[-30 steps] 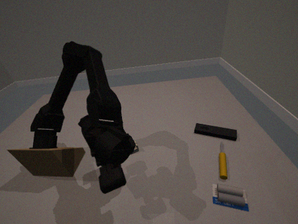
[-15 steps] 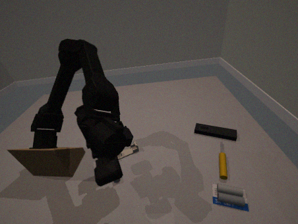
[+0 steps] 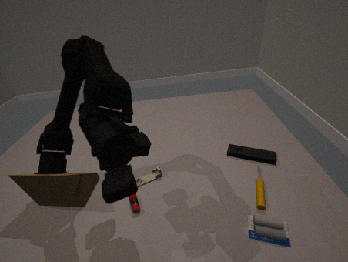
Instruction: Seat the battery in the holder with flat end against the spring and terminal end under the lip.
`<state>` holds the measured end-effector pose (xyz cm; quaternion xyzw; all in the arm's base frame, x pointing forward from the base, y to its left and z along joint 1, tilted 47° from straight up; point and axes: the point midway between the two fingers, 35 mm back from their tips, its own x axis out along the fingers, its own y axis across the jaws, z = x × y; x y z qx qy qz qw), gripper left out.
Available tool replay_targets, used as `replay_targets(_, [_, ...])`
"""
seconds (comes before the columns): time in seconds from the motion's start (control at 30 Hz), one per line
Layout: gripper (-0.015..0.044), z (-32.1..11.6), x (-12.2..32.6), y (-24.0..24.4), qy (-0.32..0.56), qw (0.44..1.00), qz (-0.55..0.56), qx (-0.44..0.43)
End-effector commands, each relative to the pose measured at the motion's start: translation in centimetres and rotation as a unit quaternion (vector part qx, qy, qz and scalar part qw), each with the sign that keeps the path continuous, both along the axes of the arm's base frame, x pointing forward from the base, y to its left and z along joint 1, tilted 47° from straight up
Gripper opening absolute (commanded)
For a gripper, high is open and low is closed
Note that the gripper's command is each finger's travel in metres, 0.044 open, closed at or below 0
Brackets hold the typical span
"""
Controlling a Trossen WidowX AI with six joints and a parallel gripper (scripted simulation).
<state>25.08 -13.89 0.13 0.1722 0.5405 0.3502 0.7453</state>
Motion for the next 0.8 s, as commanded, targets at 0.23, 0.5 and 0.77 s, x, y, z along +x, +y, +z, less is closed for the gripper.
replay_targets(0.23, [0.0210,-1.5,0.3,2.7,-0.238,0.941,0.233,-0.058])
replay_targets(0.5, [0.0234,-3.1,0.2,6.0,-0.489,0.722,0.476,-0.115])
replay_targets(0.77, [0.0234,-3.2,0.2,6.3,-0.506,0.698,0.492,-0.119])
